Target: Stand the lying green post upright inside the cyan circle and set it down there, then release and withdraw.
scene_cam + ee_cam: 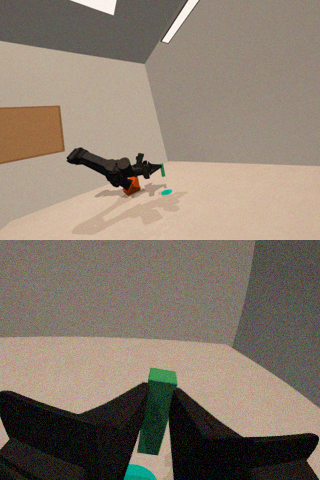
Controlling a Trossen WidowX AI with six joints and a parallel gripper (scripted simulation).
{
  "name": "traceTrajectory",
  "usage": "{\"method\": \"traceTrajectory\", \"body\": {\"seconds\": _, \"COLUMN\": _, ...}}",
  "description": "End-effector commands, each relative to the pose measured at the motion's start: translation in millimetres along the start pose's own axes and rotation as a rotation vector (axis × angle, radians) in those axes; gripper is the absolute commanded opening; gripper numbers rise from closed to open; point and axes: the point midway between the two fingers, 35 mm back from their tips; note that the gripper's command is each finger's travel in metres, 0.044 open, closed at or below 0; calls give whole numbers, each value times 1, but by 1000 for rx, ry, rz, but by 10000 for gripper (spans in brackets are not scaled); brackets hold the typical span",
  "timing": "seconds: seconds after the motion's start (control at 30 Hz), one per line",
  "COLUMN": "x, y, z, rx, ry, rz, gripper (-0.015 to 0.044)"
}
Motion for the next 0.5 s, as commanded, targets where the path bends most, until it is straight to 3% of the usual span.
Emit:
{"method": "traceTrajectory", "body": {"seconds": 0.0, "x": -2, "y": 1, "z": 19, "rx": -1, "ry": 5, "rz": -8, "gripper": 22}}
{"method": "traceTrajectory", "body": {"seconds": 0.47, "x": -3, "y": 2, "z": 65, "rx": -4, "ry": -3, "rz": -5, "gripper": 22}}
Point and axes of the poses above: the point midway between the two fingers, 35 mm back from their tips, its own x axis back along the fingers, its own y axis across the jaws, z = x × y, and after that the axes turned 6 degrees about -x, right-handed
